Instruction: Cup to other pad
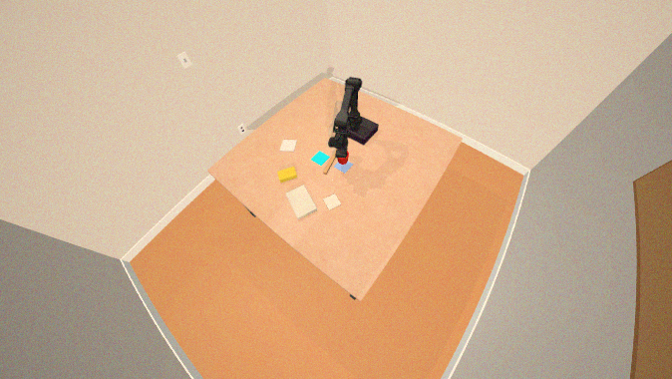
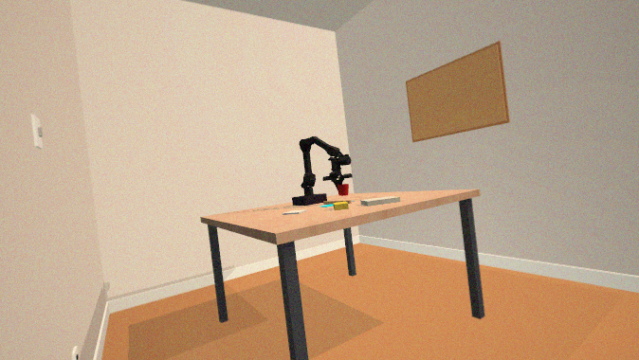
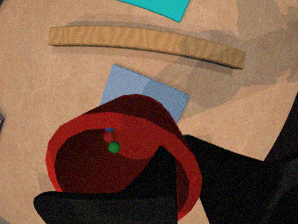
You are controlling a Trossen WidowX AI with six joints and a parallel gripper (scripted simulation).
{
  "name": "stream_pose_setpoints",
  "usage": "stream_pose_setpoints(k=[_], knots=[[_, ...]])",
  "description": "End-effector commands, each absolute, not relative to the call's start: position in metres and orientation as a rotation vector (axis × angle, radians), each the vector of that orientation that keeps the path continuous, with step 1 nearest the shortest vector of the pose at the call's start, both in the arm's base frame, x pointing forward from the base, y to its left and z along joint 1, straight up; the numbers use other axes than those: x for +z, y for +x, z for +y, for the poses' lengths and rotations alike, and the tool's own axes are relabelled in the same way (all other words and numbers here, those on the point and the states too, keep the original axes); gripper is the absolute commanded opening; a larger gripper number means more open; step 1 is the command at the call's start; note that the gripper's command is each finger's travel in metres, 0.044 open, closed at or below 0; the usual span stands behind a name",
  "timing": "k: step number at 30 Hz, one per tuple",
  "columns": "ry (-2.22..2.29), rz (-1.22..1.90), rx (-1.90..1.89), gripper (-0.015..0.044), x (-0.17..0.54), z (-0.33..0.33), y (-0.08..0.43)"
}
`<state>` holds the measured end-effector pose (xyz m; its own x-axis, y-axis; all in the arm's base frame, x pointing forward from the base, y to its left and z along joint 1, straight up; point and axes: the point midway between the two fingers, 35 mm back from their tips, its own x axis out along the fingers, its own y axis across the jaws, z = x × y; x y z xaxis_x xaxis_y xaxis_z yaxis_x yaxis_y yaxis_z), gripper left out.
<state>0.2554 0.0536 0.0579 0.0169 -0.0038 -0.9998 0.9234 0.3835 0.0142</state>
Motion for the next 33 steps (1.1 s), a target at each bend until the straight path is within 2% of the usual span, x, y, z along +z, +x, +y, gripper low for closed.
stream_pose_setpoints(k=[1,33], knots=[[0.917,1.354,-0.906,0.0,0.058,0.049,0.256],[0.916,1.353,-0.911,0.0,0.06,-0.011,0.265]])
